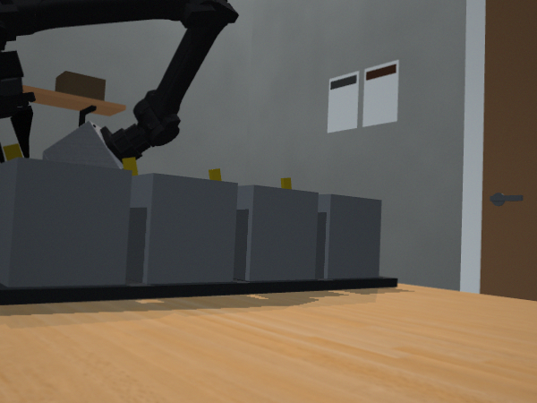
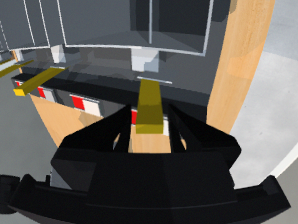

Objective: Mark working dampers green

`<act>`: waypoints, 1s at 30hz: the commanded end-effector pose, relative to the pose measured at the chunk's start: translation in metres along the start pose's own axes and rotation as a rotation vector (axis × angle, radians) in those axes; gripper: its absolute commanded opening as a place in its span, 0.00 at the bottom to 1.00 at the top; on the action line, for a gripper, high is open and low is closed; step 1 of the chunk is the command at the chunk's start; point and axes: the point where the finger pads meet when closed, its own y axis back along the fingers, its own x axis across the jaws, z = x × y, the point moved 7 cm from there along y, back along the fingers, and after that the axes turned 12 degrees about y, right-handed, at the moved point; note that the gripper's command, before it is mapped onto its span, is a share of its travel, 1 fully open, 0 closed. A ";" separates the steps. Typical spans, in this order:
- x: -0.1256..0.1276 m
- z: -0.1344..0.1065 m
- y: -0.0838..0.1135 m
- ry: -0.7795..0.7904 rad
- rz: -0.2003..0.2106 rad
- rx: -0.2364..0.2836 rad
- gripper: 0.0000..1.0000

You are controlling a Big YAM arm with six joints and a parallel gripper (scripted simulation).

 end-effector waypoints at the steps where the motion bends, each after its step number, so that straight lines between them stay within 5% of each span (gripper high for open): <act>1: 0.005 0.010 -0.008 0.012 -0.002 0.011 0.36; 30: 0.005 0.008 -0.018 0.008 0.002 0.012 0.36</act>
